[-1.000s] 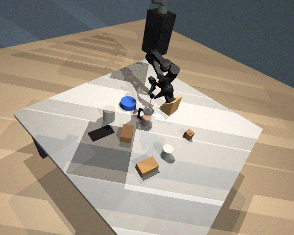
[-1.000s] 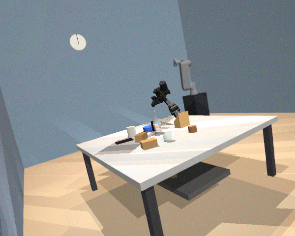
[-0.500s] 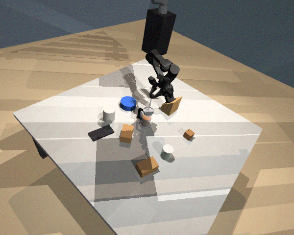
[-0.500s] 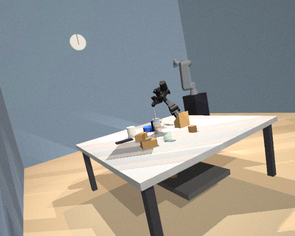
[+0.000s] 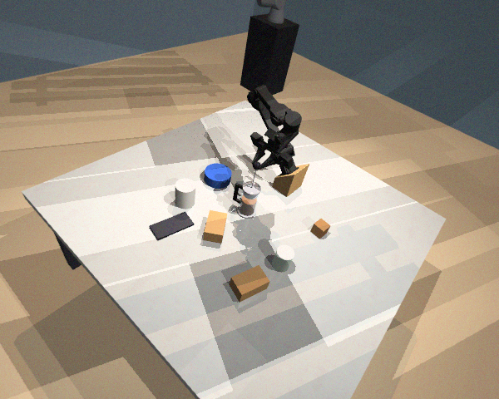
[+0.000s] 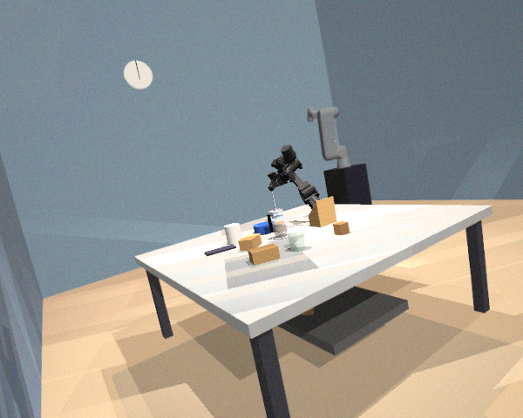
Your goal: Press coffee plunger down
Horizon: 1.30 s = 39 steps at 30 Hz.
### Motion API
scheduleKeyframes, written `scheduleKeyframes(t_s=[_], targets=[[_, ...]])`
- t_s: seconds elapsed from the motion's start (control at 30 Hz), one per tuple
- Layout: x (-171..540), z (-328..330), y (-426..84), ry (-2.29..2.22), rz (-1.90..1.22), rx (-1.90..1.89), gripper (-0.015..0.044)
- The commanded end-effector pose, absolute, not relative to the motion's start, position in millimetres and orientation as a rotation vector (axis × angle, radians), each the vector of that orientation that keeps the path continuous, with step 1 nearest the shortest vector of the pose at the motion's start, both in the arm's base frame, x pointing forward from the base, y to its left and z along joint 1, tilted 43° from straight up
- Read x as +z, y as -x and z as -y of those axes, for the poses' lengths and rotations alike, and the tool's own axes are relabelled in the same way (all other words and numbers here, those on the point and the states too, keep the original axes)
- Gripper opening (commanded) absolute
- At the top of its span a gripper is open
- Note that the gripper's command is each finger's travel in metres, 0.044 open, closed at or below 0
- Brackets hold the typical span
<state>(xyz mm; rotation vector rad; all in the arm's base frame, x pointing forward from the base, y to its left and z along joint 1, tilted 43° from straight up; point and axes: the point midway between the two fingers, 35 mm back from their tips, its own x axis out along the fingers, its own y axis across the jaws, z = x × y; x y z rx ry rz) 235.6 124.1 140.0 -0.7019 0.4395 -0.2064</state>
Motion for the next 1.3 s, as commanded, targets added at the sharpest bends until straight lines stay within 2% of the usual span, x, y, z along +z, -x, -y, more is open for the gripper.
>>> scheduleKeyframes(t_s=[0.0, 1.27], targets=[[125.1, -114.5, -235.5, 0.711, -0.471, -0.203, 0.0122], [78.1, -75.5, -246.6, 0.714, -0.463, -0.200, 0.0122]])
